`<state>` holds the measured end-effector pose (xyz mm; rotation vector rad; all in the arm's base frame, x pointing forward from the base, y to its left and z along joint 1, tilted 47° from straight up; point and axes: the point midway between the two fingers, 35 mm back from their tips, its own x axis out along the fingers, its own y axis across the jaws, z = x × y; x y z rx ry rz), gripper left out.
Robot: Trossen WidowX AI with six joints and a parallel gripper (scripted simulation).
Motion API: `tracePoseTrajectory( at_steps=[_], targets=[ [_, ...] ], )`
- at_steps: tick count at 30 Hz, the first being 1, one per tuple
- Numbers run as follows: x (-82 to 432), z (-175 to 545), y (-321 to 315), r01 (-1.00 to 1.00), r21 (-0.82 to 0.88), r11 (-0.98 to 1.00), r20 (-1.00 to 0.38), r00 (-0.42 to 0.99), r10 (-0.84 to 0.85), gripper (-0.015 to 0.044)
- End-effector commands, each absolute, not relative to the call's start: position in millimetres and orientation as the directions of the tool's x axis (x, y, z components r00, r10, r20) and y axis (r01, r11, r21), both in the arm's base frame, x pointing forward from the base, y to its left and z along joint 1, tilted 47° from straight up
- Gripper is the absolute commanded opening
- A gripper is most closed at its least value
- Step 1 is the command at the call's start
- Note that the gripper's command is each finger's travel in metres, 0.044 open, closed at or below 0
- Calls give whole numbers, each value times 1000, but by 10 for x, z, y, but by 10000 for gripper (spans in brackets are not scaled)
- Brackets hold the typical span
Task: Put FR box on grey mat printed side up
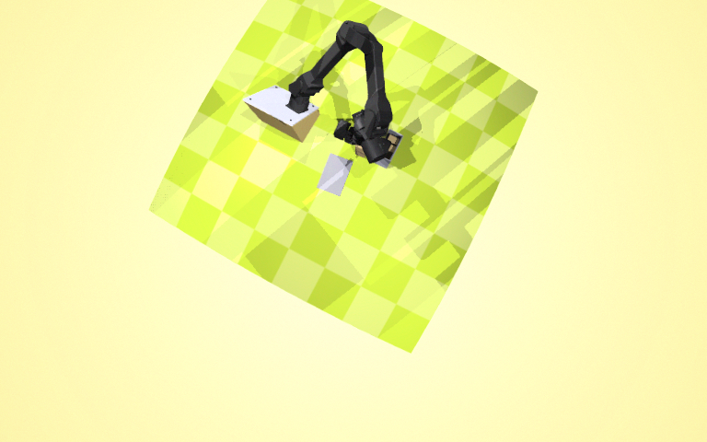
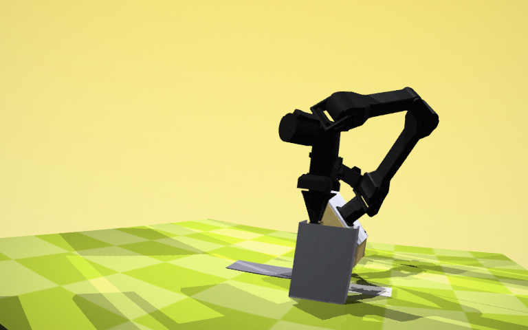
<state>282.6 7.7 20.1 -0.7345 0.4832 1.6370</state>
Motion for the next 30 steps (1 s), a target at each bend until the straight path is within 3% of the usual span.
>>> tracePoseTrajectory(
  at_steps=[1,30],
  targets=[
    [2765,117,2,-975,-85,-206,-698,-90,711,152],
    [2414,-235,-390,-963,-116,-241,-694,-95,714,152]
  ],
)
